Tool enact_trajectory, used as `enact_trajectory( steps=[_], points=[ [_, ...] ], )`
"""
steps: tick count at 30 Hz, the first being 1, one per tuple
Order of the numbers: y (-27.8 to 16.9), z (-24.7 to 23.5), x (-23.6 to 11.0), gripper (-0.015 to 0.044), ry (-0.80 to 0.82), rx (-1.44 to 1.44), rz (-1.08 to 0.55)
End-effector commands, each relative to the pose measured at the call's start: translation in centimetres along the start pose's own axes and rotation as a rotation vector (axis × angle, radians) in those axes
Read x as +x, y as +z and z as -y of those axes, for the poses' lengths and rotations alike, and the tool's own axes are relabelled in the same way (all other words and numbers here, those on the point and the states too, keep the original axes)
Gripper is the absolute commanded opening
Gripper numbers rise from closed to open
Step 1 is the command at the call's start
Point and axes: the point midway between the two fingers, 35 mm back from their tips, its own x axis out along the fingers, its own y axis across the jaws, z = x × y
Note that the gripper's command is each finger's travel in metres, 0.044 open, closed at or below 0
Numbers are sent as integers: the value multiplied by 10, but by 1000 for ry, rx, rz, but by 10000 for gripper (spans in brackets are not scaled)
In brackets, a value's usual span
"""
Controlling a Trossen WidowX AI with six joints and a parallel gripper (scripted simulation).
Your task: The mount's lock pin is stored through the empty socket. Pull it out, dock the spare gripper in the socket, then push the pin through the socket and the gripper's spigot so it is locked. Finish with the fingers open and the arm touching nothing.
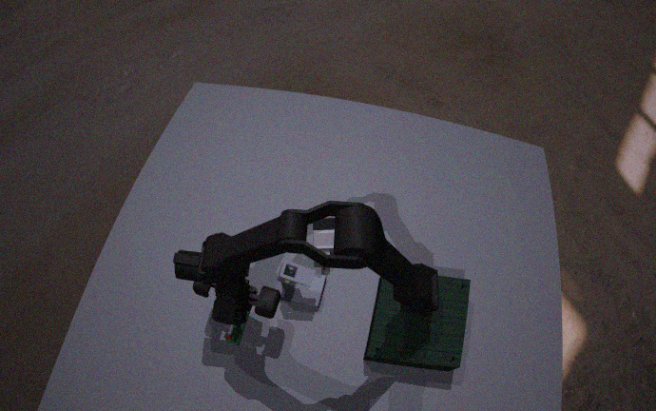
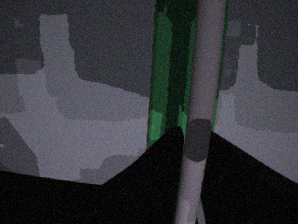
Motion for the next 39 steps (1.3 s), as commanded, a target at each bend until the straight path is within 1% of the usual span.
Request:
enact_trajectory(
  steps=[1, 9, 14, 39],
  points=[
    [0, 0, 0, 105, 1, 0, 0],
    [0, 0, 0, 315, 1, 0, 0],
    [1, -2, -14, 440, 8, 2, -2],
    [6, -9, -78, 440, 32, 12, -7]
  ],
)
